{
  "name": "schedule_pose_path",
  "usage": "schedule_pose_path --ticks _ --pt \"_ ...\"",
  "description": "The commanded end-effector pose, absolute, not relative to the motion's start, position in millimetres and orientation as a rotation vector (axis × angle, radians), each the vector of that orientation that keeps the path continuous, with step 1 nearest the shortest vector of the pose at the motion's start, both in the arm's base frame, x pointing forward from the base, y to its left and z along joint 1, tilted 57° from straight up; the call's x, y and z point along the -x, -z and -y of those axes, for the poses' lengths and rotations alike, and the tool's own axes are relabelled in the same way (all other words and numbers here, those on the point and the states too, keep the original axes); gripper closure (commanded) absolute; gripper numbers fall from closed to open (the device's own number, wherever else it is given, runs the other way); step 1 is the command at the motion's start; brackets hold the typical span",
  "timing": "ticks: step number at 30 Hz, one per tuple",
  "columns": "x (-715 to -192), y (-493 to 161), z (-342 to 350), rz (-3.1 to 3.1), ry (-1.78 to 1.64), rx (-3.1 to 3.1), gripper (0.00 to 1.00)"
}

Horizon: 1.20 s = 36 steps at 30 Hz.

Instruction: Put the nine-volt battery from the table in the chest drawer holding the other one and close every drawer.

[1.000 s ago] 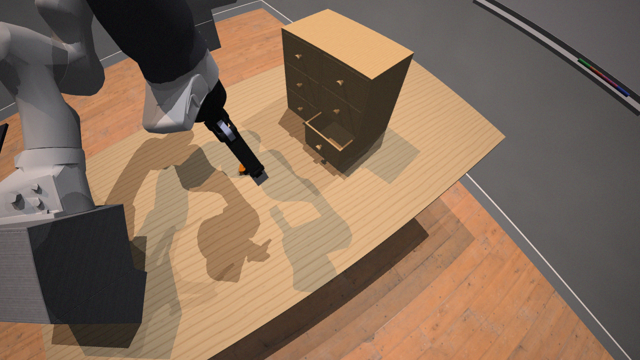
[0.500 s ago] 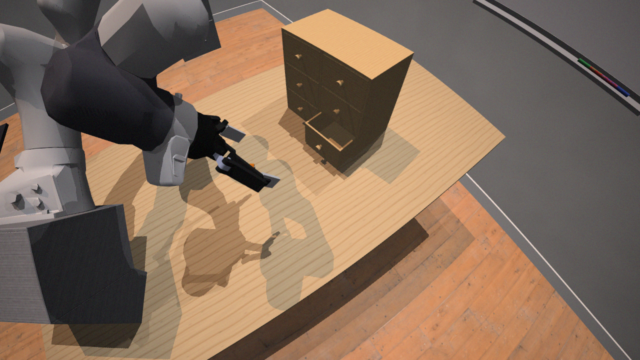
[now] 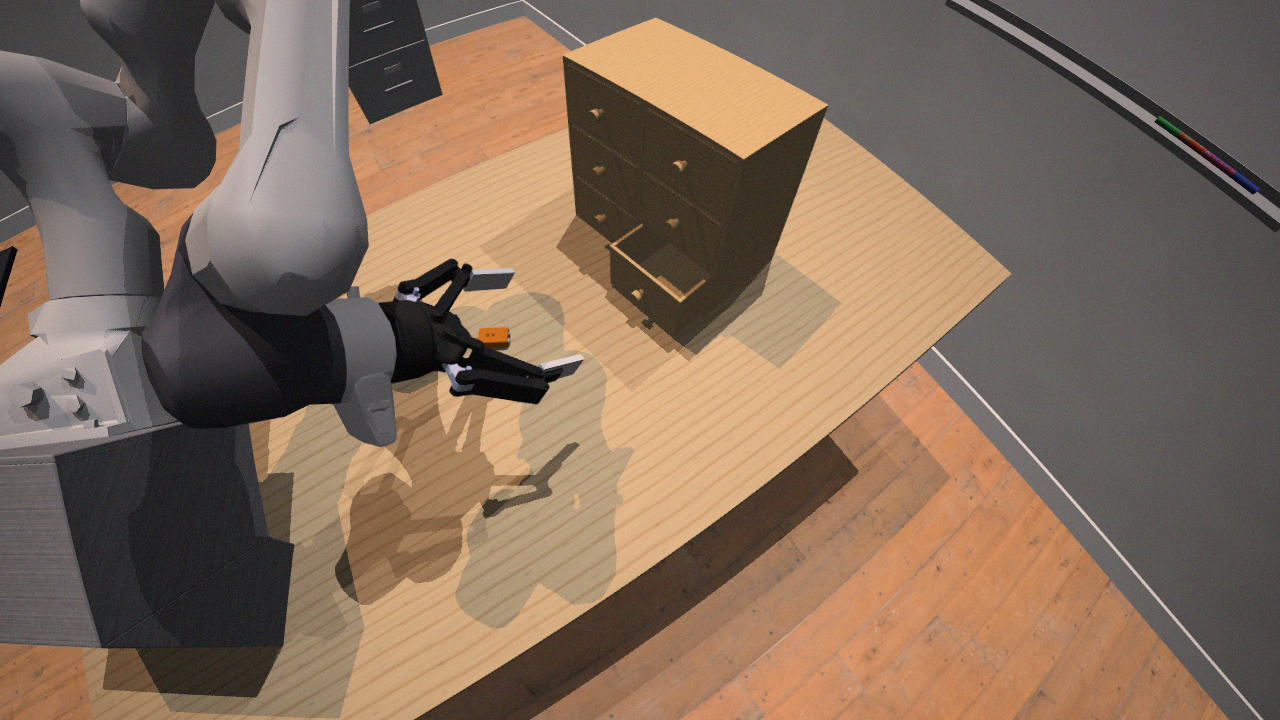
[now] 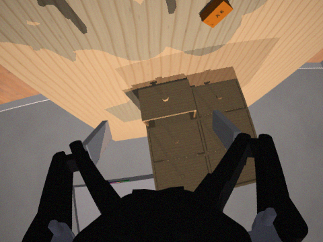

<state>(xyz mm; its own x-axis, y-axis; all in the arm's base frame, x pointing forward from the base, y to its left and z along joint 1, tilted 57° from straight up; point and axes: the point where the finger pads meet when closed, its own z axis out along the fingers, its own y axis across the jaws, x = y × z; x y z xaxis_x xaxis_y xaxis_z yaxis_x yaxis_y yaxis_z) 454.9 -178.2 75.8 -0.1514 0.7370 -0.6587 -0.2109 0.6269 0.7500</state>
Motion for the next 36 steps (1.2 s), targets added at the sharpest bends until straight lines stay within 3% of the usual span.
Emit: schedule_pose_path --ticks 1,29,30,36 --pt "-466.9 -89.0 182.7 -1.4 -0.764 -0.382 0.0" --pt "-488.6 -88.8 174.8 -1.215 -0.707 -0.445 0.0" --pt "-488.6 -88.8 174.8 -1.215 -0.707 -0.445 1.0" --pt "-488.6 -88.8 174.8 -1.215 -0.707 -0.445 1.0"
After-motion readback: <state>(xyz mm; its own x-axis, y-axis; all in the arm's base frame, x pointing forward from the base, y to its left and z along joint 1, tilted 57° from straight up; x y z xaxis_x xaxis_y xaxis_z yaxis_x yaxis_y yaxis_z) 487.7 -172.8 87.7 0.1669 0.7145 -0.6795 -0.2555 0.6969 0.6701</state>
